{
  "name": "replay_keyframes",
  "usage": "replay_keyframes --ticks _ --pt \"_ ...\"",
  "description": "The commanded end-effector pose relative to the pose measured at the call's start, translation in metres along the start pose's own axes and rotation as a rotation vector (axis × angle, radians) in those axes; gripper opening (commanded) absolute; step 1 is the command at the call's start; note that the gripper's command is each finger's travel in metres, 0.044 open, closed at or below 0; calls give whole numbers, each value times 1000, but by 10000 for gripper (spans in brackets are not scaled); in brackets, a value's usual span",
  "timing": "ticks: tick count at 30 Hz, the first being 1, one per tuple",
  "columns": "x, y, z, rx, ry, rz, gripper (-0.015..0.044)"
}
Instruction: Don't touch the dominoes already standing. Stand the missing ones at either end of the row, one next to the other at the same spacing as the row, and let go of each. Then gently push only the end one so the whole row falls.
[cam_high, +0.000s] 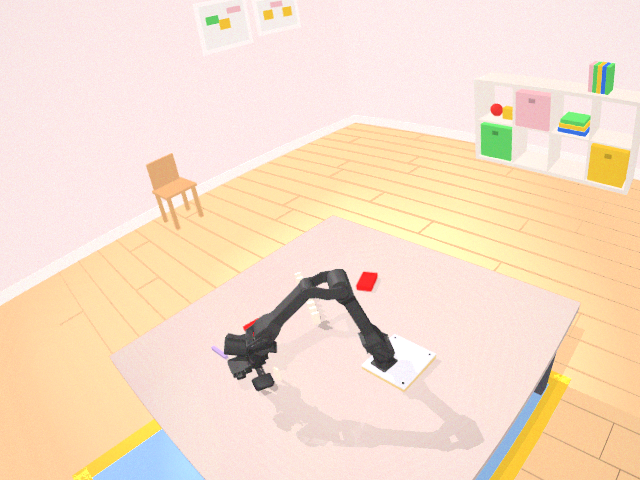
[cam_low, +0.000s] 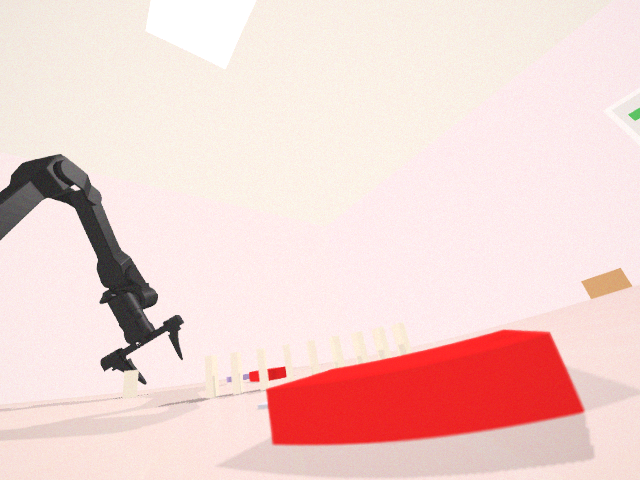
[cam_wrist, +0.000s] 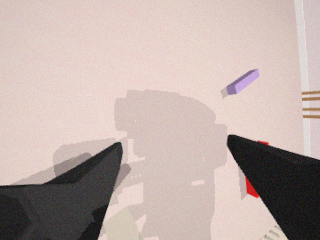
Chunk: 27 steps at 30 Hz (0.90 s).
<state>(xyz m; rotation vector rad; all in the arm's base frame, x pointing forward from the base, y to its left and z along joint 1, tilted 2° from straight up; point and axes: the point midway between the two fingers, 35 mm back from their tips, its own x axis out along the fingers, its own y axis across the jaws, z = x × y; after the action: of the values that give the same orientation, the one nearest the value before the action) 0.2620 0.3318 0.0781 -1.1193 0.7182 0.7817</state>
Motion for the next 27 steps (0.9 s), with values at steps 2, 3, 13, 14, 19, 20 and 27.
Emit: replay_keyframes --ticks 2,3,13,14,19,20,27 --pt "-66 -9 -37 -202 133 429 440" --pt "-69 -9 -39 -207 140 448 440" --pt "-87 -8 -51 -228 170 540 440" --pt "-87 -8 -51 -228 170 540 440" --pt "-87 -8 -51 -228 170 540 440" --pt "-87 -7 -51 -228 170 540 440" --pt "-55 10 -57 -228 170 540 440"
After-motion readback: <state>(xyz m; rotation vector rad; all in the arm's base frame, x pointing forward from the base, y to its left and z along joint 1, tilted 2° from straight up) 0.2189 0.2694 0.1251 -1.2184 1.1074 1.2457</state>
